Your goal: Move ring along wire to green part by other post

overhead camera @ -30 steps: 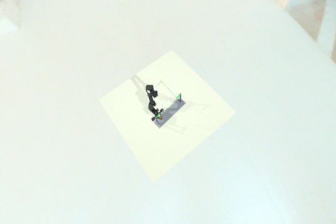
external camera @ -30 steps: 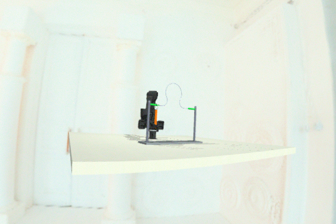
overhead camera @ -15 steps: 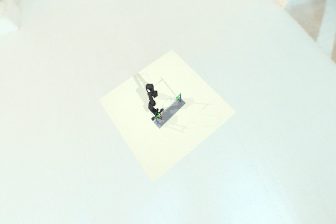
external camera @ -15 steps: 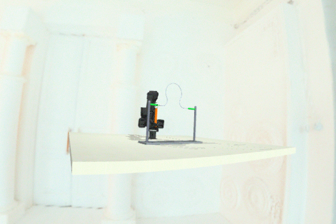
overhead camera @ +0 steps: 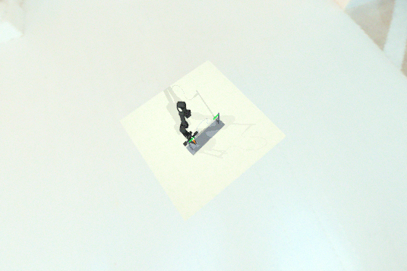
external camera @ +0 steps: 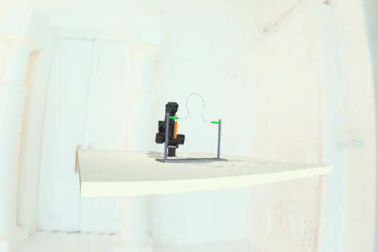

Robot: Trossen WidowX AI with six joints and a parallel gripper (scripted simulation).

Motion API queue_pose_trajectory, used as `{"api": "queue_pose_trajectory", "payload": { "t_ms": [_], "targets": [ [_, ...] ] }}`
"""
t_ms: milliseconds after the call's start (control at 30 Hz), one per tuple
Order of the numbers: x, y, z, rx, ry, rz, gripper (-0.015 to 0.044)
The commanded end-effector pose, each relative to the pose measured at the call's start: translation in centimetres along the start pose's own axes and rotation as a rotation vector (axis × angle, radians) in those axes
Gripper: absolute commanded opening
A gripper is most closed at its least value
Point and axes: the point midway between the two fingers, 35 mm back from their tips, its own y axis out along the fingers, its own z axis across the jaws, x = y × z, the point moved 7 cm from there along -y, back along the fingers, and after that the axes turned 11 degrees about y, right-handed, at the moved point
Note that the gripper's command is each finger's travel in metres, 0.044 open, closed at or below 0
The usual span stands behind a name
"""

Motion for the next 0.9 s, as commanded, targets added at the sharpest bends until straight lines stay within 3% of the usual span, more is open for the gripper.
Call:
{"api": "queue_pose_trajectory", "payload": {
  "t_ms": [0,867],
  "targets": [
    [0.0,0.0,0.3,-0.003,0.003,-0.001,-0.015],
    [-0.6,0.1,3.0,0.0,0.024,-0.004,-0.015]
  ]
}}
